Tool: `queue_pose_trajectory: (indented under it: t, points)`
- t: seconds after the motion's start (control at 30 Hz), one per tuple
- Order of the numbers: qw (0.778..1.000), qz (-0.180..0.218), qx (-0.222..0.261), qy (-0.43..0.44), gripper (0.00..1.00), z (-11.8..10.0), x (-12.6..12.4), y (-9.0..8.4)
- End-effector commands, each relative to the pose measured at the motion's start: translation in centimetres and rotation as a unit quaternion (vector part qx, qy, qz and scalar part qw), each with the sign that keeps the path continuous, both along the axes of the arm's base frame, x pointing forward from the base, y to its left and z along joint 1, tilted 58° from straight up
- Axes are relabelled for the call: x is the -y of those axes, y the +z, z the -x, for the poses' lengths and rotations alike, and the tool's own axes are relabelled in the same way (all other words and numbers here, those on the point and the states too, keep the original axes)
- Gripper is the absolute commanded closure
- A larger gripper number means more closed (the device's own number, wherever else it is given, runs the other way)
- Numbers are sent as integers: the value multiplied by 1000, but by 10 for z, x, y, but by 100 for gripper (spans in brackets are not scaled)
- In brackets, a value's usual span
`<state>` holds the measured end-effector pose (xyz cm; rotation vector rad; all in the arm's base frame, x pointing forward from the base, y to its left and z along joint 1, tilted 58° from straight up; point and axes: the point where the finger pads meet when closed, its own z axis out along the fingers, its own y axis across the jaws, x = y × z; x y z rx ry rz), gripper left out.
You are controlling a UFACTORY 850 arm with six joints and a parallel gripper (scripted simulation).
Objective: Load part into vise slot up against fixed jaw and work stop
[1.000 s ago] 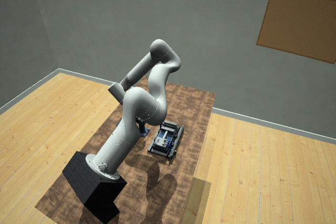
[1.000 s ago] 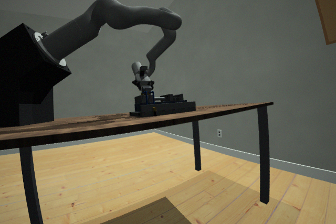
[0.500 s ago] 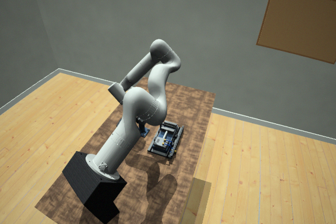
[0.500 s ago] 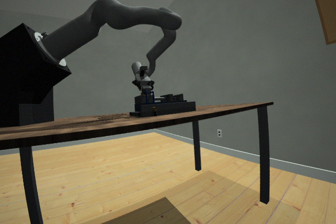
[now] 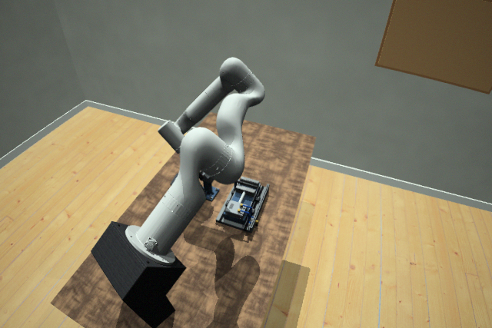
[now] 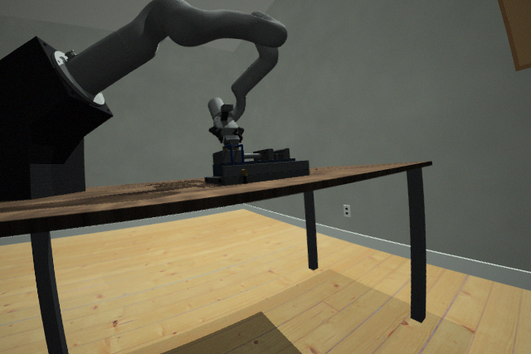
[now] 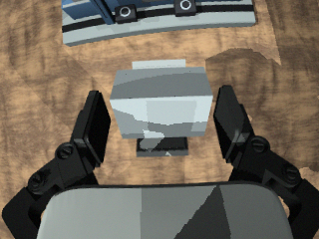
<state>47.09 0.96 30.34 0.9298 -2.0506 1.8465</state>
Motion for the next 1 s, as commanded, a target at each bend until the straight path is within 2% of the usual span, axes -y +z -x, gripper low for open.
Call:
queue_pose_trajectory:
  t: [0.0, 0.57, 0.97]
  points:
    - [1000, 0, 0, 0, 11, 0, 0, 0]
    - [1000, -3, 0, 4, 11, -2, 2, -2]
    - [999, -19, 1, 26, 11, -2, 2, -2]
